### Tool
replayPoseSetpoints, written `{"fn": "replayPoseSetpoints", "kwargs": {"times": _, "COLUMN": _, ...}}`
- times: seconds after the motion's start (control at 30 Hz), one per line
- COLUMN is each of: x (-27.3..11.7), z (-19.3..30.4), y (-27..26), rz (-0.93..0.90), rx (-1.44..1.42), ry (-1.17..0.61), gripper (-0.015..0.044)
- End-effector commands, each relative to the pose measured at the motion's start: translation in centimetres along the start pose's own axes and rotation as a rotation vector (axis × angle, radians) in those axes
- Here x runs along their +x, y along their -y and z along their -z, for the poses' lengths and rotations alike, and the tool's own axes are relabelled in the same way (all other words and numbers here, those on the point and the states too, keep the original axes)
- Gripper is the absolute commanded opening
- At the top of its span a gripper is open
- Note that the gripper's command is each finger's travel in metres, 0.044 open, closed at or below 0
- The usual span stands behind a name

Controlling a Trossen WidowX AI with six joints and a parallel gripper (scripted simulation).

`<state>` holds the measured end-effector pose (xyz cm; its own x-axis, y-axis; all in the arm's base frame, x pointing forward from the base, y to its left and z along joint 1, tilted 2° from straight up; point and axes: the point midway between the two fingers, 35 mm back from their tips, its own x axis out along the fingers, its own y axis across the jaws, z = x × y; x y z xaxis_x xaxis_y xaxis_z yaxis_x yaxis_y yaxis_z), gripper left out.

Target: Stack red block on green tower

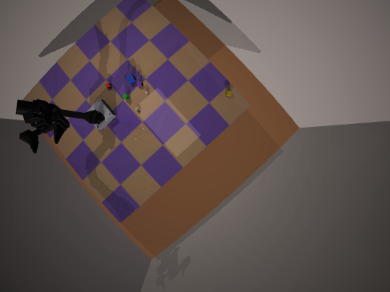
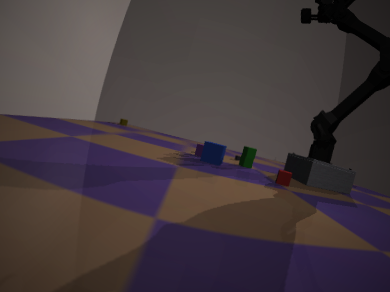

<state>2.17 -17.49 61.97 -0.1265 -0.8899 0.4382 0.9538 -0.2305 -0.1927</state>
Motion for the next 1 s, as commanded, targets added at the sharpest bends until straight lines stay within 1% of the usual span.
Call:
{"fn": "replayPoseSetpoints", "kwargs": {"times": 0.0, "x": 0.2, "z": 1.4, "y": -5.8, "rz": -0.178, "rx": 0.047, "ry": -0.024, "gripper": 0.0440}}
{"fn": "replayPoseSetpoints", "kwargs": {"times": 0.2, "x": -1.8, "z": 3.3, "y": -14.5, "rz": -0.460, "rx": 0.128, "ry": -0.083, "gripper": 0.0440}}
{"fn": "replayPoseSetpoints", "kwargs": {"times": 0.43, "x": -7.3, "z": 5.4, "y": -23.2, "rz": -0.776, "rx": 0.194, "ry": -0.182, "gripper": 0.0440}}
{"fn": "replayPoseSetpoints", "kwargs": {"times": 0.7, "x": -16.6, "z": 8.0, "y": -30.9, "rz": -1.118, "rx": 0.233, "ry": -0.353, "gripper": 0.0440}}
{"fn": "replayPoseSetpoints", "kwargs": {"times": 0.97, "x": -27.8, "z": 11.1, "y": -34.8, "rz": -1.414, "rx": 0.202, "ry": -0.578, "gripper": 0.0440}}
